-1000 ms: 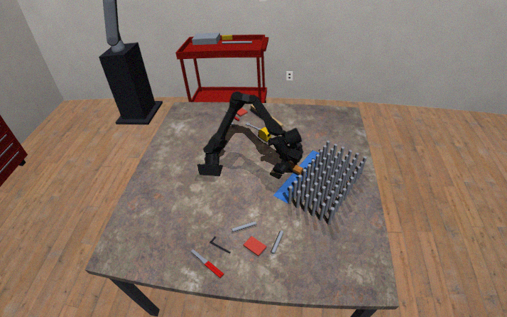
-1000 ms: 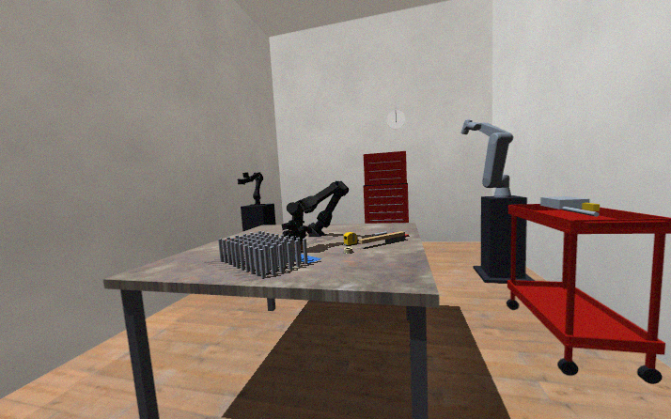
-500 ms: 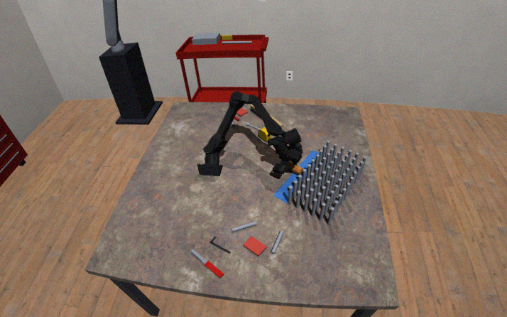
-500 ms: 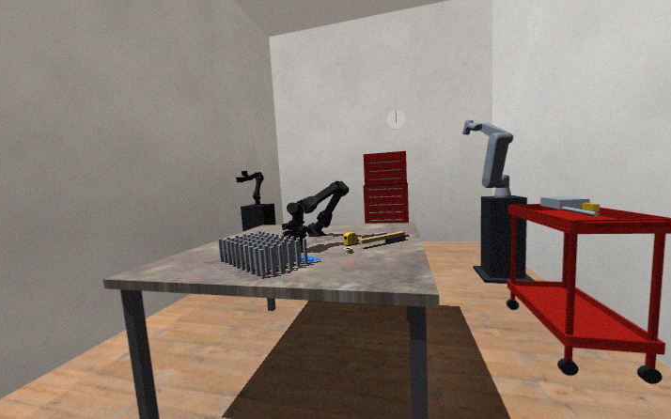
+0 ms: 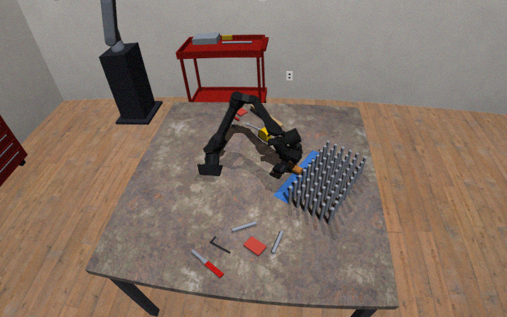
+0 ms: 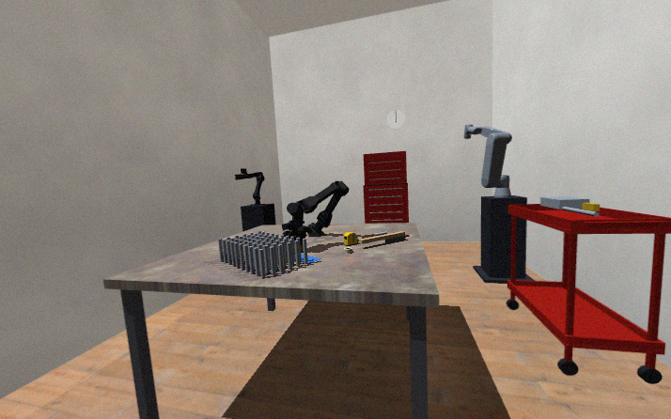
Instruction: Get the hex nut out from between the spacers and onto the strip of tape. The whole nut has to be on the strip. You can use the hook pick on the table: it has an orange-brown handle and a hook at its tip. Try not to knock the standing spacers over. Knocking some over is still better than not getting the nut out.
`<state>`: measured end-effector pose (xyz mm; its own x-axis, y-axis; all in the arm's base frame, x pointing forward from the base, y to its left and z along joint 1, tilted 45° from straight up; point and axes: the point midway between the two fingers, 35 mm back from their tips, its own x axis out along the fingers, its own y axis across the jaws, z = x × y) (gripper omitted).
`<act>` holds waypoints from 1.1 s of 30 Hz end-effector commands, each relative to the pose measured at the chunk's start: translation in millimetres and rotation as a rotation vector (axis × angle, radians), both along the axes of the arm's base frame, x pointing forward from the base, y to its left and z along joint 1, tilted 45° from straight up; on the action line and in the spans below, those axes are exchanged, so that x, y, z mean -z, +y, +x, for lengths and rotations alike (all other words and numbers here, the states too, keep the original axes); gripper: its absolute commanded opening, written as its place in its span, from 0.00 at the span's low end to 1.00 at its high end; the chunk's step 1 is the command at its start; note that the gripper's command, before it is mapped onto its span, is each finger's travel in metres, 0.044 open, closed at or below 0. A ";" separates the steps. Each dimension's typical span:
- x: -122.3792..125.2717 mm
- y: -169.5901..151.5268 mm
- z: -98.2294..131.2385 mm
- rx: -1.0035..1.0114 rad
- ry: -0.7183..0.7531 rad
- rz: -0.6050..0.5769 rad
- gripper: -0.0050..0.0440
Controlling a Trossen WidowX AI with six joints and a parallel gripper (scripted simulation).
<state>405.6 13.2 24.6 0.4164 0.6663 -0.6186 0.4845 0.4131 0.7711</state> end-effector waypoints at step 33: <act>-7.5 -3.8 4.9 0.009 -0.028 -0.009 0.00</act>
<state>405.6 14.3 24.0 0.4169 0.6662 -0.6184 0.4833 0.4138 0.7715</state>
